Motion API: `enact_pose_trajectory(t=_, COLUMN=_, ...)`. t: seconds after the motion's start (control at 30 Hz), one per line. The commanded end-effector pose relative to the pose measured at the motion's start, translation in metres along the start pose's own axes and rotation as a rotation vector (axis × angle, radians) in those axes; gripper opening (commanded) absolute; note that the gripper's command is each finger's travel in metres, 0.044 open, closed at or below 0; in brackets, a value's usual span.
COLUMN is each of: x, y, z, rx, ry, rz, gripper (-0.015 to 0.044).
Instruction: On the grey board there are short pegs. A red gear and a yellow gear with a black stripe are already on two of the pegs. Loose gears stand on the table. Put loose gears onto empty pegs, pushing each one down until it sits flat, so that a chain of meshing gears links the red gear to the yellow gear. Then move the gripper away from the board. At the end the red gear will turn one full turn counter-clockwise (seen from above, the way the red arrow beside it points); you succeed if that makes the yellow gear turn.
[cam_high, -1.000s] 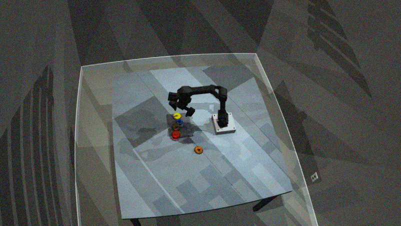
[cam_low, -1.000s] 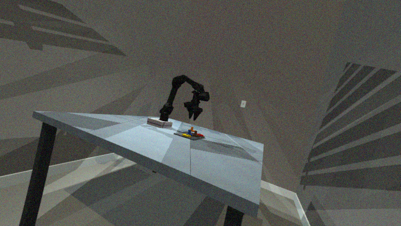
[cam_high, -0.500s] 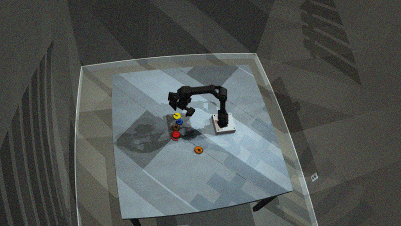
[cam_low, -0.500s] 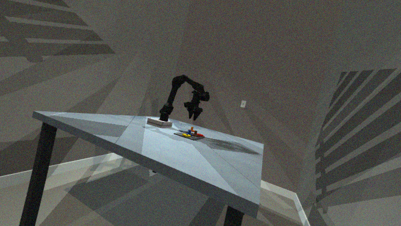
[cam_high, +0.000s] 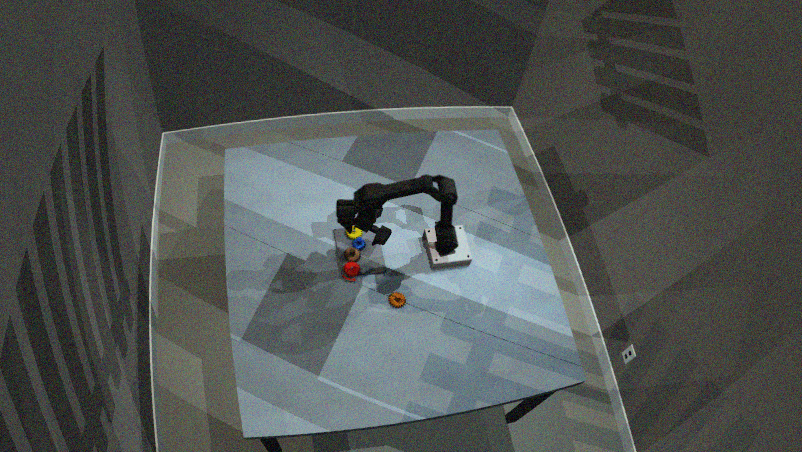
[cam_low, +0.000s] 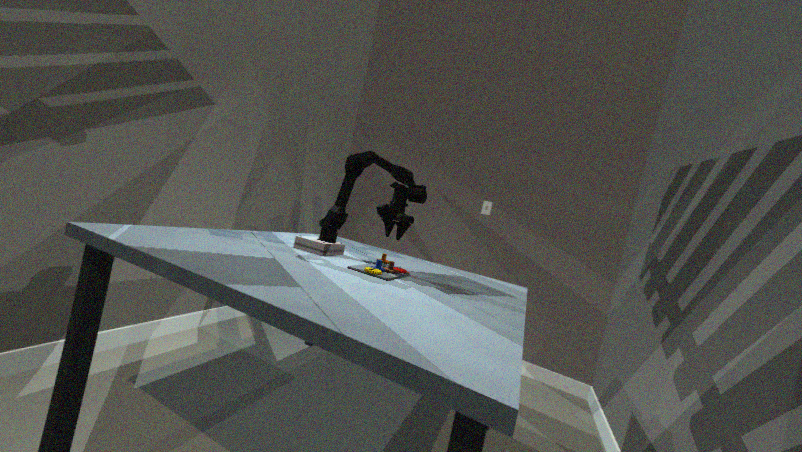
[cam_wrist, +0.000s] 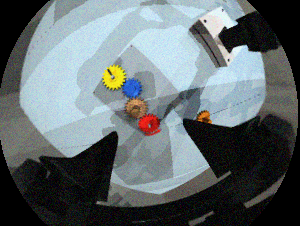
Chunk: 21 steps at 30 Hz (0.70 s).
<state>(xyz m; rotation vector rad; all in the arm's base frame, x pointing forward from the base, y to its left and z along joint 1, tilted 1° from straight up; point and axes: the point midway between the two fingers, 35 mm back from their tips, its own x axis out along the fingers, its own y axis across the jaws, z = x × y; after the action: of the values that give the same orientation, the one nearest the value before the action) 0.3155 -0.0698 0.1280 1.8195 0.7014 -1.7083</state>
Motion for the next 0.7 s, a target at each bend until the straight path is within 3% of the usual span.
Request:
enact_pose_trajectory(t=0.0, x=-0.007, y=-0.038, z=-0.044, rx=-0.040, ry=0.015, rz=-0.006, gripper=0.0440)
enact_pose_trajectory(t=0.3, x=-0.025, y=-0.149, z=-0.113, rx=-0.045, ry=0.007, rz=-0.015, gripper=0.0440)
enact_pose_trajectory(t=0.53, x=-0.039, y=-0.246, z=-0.135, rx=0.036, ry=-0.002, rz=-0.035, gripper=0.0440)
enact_pose_trajectory(t=0.67, x=-0.040, y=-0.256, z=-0.135, rx=0.043, ry=-0.004, rz=-0.037, gripper=0.0440)
